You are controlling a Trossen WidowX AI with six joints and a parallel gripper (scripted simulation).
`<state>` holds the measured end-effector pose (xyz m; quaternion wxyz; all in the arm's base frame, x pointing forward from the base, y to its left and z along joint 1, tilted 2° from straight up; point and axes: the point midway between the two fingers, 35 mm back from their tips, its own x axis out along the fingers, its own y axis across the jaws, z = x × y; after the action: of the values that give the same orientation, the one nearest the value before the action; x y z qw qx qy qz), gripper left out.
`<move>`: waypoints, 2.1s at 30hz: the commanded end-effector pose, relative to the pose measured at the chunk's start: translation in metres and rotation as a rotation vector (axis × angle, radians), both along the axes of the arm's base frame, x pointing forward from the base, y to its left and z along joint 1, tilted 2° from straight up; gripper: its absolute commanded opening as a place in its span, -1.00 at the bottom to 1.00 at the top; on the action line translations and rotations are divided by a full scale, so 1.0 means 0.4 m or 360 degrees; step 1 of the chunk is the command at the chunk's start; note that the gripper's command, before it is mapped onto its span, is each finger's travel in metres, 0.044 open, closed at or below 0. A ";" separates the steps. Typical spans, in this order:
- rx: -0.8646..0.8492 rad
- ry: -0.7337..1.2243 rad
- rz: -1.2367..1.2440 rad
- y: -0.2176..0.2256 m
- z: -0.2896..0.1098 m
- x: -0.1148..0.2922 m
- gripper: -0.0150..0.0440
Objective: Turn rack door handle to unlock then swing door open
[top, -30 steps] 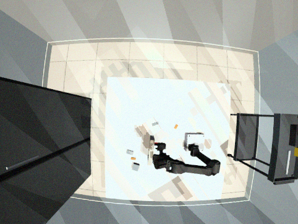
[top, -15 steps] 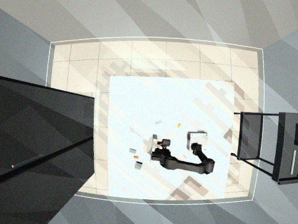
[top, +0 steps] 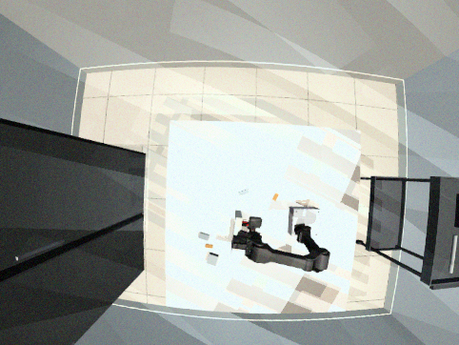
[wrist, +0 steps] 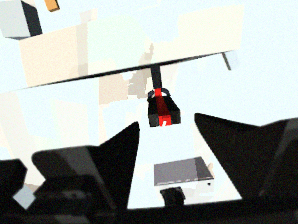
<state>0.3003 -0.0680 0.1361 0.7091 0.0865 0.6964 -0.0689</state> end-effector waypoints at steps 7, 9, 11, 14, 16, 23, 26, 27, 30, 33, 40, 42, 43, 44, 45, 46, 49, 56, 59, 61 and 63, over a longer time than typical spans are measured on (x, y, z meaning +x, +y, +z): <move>0.0005 -0.0004 -0.0008 0.002 -0.041 0.004 0.50; 0.0005 -0.0004 -0.0008 0.002 -0.050 0.004 0.50; 0.0005 -0.0004 -0.0008 0.003 -0.058 0.004 0.50; 0.0005 -0.0004 -0.0008 0.003 -0.070 0.004 0.50; 0.0005 -0.0004 -0.0008 0.003 -0.078 0.004 0.50; 0.0005 -0.0004 -0.0008 0.004 -0.107 0.002 0.50; 0.0005 -0.0004 -0.0008 0.005 -0.119 0.001 0.50; 0.0005 -0.0004 -0.0008 0.005 -0.123 0.001 0.50; 0.0005 -0.0004 -0.0008 0.006 -0.132 0.000 0.50; 0.0005 -0.0004 -0.0008 0.006 -0.133 0.000 0.33; 0.0005 -0.0004 -0.0008 0.006 -0.133 0.000 -0.16; 0.0005 -0.0004 -0.0008 0.006 -0.133 0.000 -0.21; 0.0005 -0.0004 -0.0008 0.006 -0.133 0.000 -0.23; 0.0005 -0.0004 -0.0008 0.006 -0.133 0.000 -0.26; 0.0005 -0.0004 -0.0008 0.006 -0.133 0.000 -0.28; 0.0005 -0.0004 -0.0008 0.006 -0.133 0.000 -0.30; 0.0005 -0.0004 -0.0008 0.006 -0.133 0.000 -0.37; 0.0006 -0.0003 -0.0059 0.006 -0.133 0.000 -0.42; 0.0011 0.0003 -0.0281 0.006 -0.133 0.000 -0.42; 0.0015 0.0007 -0.0437 0.006 -0.133 0.000 -0.42; 0.0018 0.0010 -0.0594 0.006 -0.133 0.000 -0.42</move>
<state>0.2997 -0.0655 0.0832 0.6935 0.1709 0.6838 -0.1493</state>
